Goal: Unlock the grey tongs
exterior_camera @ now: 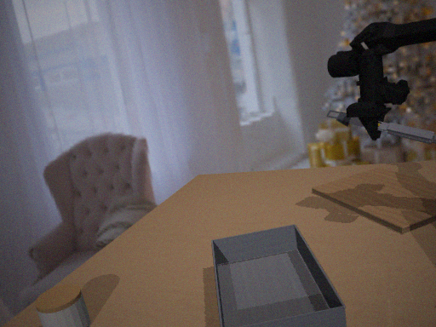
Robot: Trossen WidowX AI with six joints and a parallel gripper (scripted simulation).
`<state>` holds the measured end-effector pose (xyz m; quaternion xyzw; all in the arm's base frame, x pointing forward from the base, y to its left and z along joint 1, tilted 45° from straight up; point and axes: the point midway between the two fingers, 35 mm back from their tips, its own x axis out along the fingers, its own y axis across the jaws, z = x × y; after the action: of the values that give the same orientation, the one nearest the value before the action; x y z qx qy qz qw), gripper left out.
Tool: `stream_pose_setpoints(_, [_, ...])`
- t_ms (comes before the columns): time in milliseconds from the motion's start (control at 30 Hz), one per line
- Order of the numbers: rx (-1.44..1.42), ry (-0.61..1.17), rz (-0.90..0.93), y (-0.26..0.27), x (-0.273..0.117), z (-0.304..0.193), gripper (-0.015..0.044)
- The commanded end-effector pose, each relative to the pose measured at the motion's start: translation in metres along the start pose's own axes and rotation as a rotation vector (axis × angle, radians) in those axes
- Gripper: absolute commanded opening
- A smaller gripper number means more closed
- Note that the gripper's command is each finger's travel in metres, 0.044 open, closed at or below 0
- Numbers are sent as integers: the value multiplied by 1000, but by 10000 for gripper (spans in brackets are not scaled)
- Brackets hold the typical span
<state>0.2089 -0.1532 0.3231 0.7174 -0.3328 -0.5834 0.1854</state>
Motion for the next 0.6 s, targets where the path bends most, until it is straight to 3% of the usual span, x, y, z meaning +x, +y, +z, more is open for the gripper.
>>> stream_pose_setpoints(0, [-2,-8,20,2,-2,-1,-150])
stream_pose_setpoints(567, [0,-10,16,1,14,-4,-150])
